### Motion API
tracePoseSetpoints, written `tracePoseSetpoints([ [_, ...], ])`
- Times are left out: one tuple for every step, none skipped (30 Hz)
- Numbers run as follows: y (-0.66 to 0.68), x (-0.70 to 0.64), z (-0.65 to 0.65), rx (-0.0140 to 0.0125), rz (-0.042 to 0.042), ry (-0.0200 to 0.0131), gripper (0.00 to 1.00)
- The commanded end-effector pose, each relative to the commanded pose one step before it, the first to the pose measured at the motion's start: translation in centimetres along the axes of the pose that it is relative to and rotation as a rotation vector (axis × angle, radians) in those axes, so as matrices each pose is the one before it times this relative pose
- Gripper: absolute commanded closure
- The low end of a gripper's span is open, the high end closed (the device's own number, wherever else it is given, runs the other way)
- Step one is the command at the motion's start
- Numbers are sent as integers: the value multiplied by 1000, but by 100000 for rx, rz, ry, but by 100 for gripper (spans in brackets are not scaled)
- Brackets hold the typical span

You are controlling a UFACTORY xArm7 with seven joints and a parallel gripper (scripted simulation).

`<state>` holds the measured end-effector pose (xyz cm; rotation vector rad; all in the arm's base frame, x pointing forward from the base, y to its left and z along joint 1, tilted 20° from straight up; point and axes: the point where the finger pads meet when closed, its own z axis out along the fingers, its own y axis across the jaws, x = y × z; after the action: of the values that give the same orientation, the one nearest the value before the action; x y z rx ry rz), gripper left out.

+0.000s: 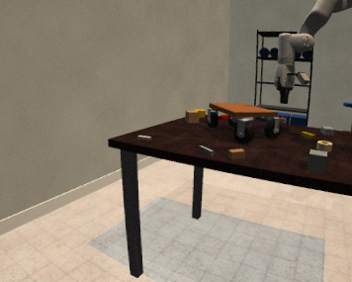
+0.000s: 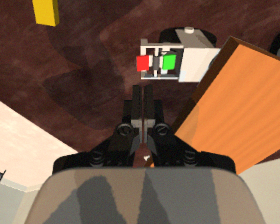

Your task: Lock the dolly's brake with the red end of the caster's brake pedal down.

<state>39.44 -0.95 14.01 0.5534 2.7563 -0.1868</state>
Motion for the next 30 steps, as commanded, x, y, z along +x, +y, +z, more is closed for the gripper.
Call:
tracePoseSetpoints([
  [63, -112, 438, -142, -5, -269, 100],
  [0, -1, 181, 1, 0, -1, 100],
  [0, -1, 190, 0, 0, 0, 100],
  [0, 1, 199, -2, 0, 2, 100],
  [0, -2, 206, 2, 0, -2, 100],
  [1, 1, 213, -3, -1, 2, 100],
  [0, -2, 216, 3, 1, -2, 100],
  [1, 0, 221, -2, 0, 2, 100],
  [0, -1, 223, 2, 0, -1, 100],
  [1, 0, 225, -1, 0, 1, 100],
  [0, -1, 225, 1, 0, -1, 100],
  [0, 0, 225, 0, 0, 0, 100],
  [0, 0, 0, 0, 0, 0, 100],
  [0, 0, 0, 0, 0, 0, 100],
  [0, 0, 224, 0, 0, 0, 100],
  [0, -1, 222, 1, 0, -1, 100],
  [1, 0, 219, -2, 0, 1, 100],
  [0, -1, 215, 2, 0, -2, 100],
  [1, 1, 211, -4, -1, 3, 100],
  [0, -2, 204, 4, 1, -4, 100],
  [1, 1, 199, -2, 0, 2, 100],
  [0, -1, 191, 1, 0, -1, 100],
  [0, -1, 183, 1, 0, -1, 100],
  [1, 2, 176, -4, -1, 4, 100],
  [0, -2, 165, 4, 1, -4, 100],
  [0, 0, 157, 0, 0, 0, 100],
  [1, 1, 147, -4, -1, 3, 100],
  [0, -2, 136, 3, 1, -3, 100],
  [0, -1, 125, 1, 0, -1, 100],
  [0, 0, 0, 0, 0, 0, 100],
])
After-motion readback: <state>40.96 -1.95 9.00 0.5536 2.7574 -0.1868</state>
